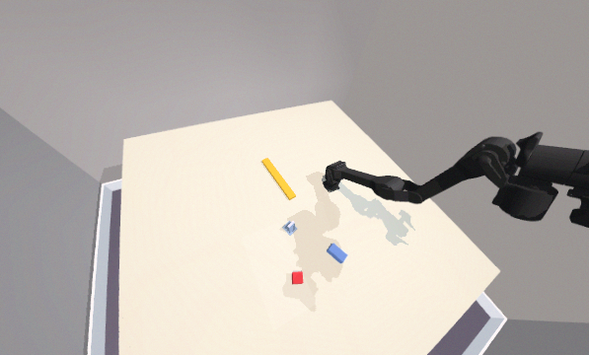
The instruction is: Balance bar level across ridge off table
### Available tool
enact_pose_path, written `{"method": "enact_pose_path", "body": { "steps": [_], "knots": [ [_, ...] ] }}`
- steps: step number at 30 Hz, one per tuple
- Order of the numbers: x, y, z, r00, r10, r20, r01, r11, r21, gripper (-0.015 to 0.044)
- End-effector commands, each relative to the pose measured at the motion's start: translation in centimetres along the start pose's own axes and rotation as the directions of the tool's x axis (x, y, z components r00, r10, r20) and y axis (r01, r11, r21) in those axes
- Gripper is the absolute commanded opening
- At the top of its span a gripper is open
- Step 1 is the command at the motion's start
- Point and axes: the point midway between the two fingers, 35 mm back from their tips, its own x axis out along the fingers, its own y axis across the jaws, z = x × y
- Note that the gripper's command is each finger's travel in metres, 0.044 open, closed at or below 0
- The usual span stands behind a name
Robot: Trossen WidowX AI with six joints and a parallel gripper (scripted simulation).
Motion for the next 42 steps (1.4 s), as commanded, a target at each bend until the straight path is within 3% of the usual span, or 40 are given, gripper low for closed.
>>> {"method": "enact_pose_path", "body": {
  "steps": [1, 4, 13, 20, 23, 29, 40, 42],
  "knots": [
    [0.0, -0.1, -0.1, 1.000, -0.002, -0.003, 0.002, 1.000, 0.001, 0.0374],
    [-0.5, -1.2, -1.7, 0.998, -0.030, -0.046, 0.031, 0.999, 0.009, 0.0315],
    [-5.4, -7.5, -11.4, 0.930, -0.184, -0.319, 0.212, 0.976, 0.055, 0.0315],
    [-11.7, -11.4, -19.2, 0.799, -0.259, -0.543, 0.368, 0.924, 0.101, 0.0315],
    [-13.2, -12.2, -20.3, 0.760, -0.266, -0.594, 0.434, 0.887, 0.158, 0.0315],
    [-20.6, -13.7, -26.9, 0.567, -0.288, -0.772, 0.582, 0.803, 0.127, 0.0315],
    [-34.9, -12.7, -34.8, 0.182, -0.234, -0.955, 0.738, 0.674, -0.024, 0.0315],
    [-36.5, -12.3, -35.4, 0.148, -0.224, -0.963, 0.736, 0.676, -0.044, 0.0315]
  ]
}}
